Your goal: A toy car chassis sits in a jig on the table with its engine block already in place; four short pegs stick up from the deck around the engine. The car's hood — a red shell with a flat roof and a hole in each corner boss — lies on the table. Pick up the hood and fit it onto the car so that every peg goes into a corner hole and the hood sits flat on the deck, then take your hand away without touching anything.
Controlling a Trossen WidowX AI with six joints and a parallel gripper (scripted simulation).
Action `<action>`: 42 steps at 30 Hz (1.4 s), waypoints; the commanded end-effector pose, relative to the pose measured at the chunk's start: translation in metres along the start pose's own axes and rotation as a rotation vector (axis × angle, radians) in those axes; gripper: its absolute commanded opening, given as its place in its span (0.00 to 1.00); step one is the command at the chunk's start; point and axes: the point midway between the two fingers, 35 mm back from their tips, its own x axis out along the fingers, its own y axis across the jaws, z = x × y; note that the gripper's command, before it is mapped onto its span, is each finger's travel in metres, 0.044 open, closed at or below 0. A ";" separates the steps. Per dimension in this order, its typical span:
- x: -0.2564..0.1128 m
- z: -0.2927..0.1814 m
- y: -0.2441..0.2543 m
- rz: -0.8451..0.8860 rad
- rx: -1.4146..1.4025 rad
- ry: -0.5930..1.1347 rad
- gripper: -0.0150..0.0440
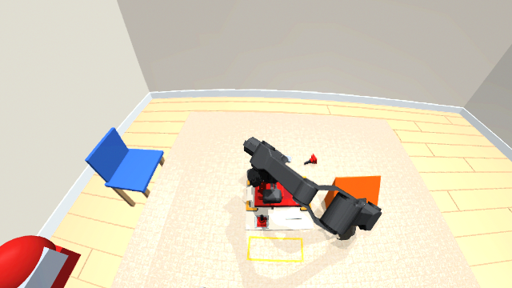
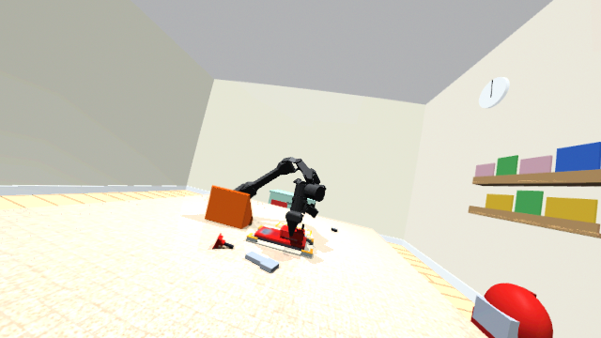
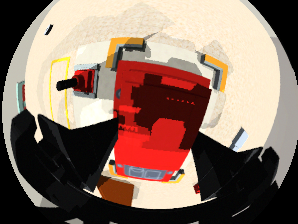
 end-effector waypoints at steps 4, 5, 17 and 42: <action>0.002 0.000 0.000 0.003 0.003 -0.004 0.25; 0.003 0.000 0.000 0.003 0.003 -0.004 0.25; 0.005 0.000 0.000 0.001 0.000 -0.001 0.25; -0.023 0.002 -0.001 -0.001 0.001 -0.001 1.00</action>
